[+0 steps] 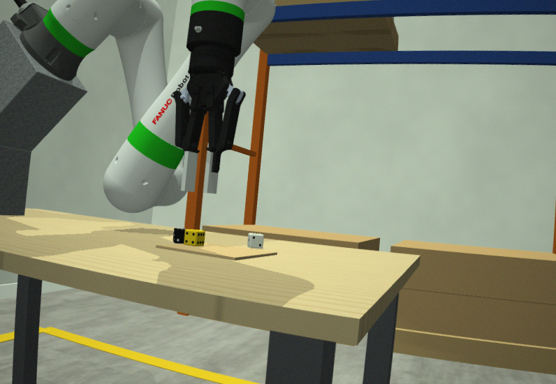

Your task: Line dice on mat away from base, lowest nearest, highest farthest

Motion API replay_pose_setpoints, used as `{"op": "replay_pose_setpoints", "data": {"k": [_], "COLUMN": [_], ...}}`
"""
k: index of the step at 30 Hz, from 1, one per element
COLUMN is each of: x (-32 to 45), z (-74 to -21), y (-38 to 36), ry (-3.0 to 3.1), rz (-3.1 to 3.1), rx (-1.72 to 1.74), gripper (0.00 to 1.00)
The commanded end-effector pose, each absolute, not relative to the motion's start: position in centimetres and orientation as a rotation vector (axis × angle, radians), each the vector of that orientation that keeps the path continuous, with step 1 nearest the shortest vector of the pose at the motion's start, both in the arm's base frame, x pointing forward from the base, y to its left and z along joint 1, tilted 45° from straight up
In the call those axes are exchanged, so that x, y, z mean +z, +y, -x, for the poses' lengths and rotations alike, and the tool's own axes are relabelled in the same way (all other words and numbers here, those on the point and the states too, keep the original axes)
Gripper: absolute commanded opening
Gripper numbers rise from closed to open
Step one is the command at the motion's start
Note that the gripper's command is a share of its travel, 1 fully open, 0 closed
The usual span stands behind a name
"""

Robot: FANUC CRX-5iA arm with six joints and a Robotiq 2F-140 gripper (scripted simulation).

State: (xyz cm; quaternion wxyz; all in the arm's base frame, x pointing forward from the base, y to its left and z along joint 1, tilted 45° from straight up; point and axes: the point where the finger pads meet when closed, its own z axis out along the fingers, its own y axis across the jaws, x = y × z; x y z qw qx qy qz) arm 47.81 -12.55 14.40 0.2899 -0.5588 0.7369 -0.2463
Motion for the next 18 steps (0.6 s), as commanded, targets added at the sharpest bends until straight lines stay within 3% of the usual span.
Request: {"op": "replay_pose_setpoints", "data": {"k": [1, 5, 6, 18], "x": [14.74, 14.85, 14.85, 14.85], "z": [-47.51, -47.40, -47.40, -47.40], "y": [-12.53, -12.52, -12.52, -12.52], "ry": [1.967, 1.967, 1.967, 1.967], "rz": [1.491, 1.491, 1.491, 1.491], "rx": [-0.659, -0.659, -0.659, -0.659], "gripper": [0.25, 0.25, 1.00, 1.00]}}
